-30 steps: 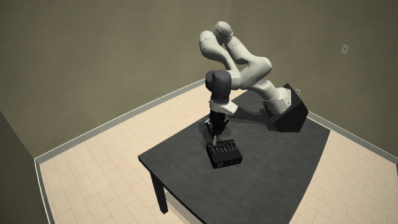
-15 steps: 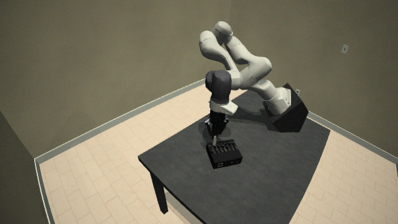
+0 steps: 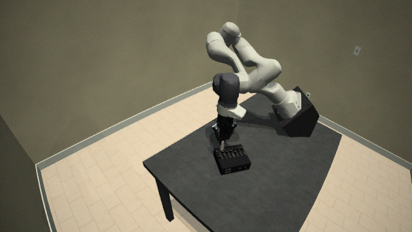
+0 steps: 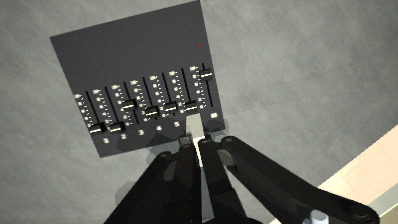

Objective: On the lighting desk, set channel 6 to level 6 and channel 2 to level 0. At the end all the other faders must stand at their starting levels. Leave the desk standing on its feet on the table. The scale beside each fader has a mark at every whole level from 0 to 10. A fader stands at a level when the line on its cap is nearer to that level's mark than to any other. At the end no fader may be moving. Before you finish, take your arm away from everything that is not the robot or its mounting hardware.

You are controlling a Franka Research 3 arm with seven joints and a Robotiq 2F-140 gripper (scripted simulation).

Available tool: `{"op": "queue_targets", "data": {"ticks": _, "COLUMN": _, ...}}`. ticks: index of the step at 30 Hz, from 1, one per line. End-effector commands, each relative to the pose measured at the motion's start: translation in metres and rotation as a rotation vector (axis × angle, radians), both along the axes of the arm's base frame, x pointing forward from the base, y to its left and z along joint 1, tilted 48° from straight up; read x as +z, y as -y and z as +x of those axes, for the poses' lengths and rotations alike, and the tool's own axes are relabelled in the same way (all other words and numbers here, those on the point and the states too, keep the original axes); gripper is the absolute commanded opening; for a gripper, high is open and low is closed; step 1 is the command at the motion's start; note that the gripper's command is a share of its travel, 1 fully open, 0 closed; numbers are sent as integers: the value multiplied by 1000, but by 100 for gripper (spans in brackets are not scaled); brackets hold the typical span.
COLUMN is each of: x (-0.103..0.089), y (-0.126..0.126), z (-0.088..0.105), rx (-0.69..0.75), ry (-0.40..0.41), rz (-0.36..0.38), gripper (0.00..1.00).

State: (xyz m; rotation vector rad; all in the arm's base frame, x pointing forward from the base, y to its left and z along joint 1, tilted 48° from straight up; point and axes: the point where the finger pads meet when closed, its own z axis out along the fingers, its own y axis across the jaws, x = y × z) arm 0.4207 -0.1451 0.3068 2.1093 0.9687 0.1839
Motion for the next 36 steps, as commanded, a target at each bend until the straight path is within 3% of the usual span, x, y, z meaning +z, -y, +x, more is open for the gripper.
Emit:
{"op": "queue_targets", "data": {"ticks": 1, "x": 1, "y": -1, "z": 2, "rx": -2, "ry": 7, "rz": 3, "gripper": 0}}
{"op": "queue_targets", "data": {"ticks": 36, "x": -2, "y": -12, "z": 14, "rx": -2, "ry": 7, "rz": 3, "gripper": 0}}
